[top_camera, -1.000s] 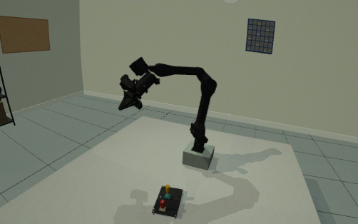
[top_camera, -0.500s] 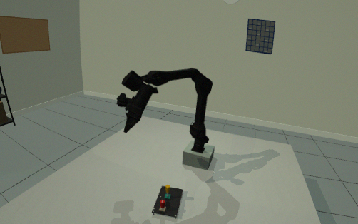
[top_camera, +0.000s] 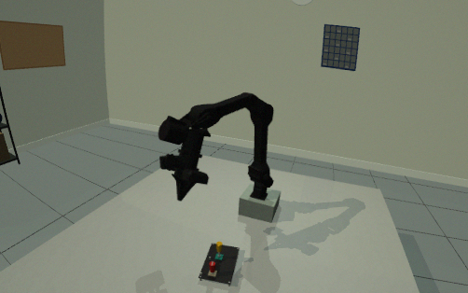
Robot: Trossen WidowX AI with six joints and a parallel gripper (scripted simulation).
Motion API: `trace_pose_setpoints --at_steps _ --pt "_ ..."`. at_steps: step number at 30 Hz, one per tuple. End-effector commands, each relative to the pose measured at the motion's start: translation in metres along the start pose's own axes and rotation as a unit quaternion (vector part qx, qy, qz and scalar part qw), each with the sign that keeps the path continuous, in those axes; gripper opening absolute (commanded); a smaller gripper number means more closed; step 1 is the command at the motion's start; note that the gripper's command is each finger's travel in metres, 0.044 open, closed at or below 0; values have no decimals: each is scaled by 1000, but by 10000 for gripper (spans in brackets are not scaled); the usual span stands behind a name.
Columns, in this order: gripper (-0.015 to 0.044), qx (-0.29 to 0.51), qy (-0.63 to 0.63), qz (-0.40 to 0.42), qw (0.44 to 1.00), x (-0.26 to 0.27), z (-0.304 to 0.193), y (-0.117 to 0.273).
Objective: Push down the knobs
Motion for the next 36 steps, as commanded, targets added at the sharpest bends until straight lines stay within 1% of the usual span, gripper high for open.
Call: trace_pose_setpoints --at_steps 1,12,24,31,34,36 --pt "0 39 57 -2 998 16 -6 -17" --pt "0 131 208 1 969 59 -27 -53" --pt "0 225 369 9 902 102 -58 -83" --pt "0 230 378 10 897 104 -60 -84" --pt "0 230 378 10 897 101 -68 -100" --pt "0 230 378 10 897 101 -69 -102"
Point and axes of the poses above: the point midway between the two fingers, 35 mm back from their tips, its own y axis back along the fingers, its own x axis across the jaws, z = x × y, the point moved 8 cm from there along y, back along the fingers, and after that the axes turned 13 degrees about y, right-handed, at the moved point
